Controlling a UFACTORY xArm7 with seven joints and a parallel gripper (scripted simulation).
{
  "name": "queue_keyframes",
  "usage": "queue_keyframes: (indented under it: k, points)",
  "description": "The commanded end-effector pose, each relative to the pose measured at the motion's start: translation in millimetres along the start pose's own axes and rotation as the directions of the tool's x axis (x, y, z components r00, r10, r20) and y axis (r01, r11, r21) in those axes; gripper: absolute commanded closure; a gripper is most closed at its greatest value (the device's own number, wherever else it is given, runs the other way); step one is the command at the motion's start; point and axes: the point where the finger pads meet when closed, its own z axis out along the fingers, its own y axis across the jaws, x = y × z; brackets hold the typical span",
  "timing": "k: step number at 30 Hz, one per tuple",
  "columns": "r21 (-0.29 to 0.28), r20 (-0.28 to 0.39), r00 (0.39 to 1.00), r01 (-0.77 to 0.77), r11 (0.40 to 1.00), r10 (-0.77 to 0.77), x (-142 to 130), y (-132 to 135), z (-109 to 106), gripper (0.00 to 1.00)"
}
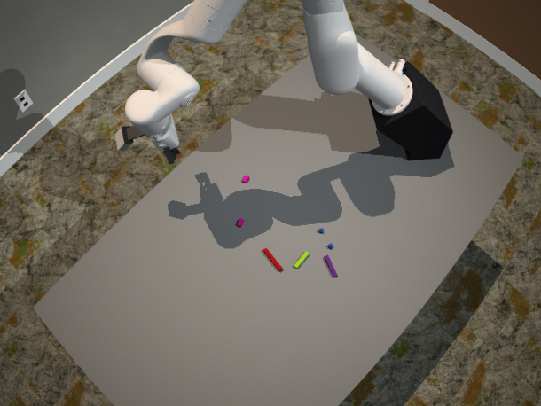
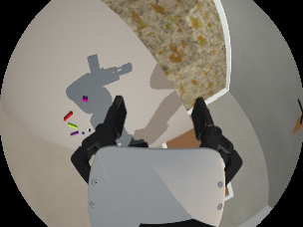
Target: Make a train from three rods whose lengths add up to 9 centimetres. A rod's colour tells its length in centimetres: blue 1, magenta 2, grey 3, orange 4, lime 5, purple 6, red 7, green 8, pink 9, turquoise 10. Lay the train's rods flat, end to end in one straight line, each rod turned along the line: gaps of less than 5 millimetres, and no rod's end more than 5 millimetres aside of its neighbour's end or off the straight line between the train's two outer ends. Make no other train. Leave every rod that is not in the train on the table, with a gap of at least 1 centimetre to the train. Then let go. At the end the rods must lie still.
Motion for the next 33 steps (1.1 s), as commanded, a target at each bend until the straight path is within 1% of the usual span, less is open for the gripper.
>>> queue_keyframes:
  k: [1,3,5,8,10,13,14,18,19,29,30,33]
  points:
    - [0.079,0.042,0.997,0.059,0.995,-0.062,-8.0,-30.8,-3.4,0.0]
    - [0.141,0.075,0.99,0.106,0.984,-0.118,-16.8,-54.8,-6.3,0.0]
    - [0.178,0.093,0.984,0.135,0.975,-0.153,-22.7,-69.1,-8.5,0.0]
    - [0.178,0.093,0.984,0.135,0.975,-0.153,-22.7,-69.1,-8.5,0.0]
    - [0.263,0.128,0.963,0.2,0.944,-0.239,-38.0,-101.9,-15.4,0.0]
    - [0.263,0.128,0.963,0.2,0.944,-0.239,-38.0,-101.9,-15.4,0.0]
    - [0.31,0.144,0.946,0.236,0.921,-0.29,-47.8,-120.1,-20.3,0.0]
    - [0.31,0.144,0.946,0.236,0.921,-0.29,-47.8,-120.1,-20.3,0.0]
    - [0.361,0.158,0.925,0.273,0.892,-0.347,-59.1,-139.2,-26.3,0.0]
    - [0.361,0.158,0.925,0.273,0.892,-0.347,-59.1,-139.2,-26.3,0.0]
    - [0.413,0.168,0.897,0.312,0.856,-0.408,-72.0,-159.1,-33.7,0.0]
    - [0.413,0.168,0.897,0.312,0.856,-0.408,-72.0,-159.1,-33.7,0.0]
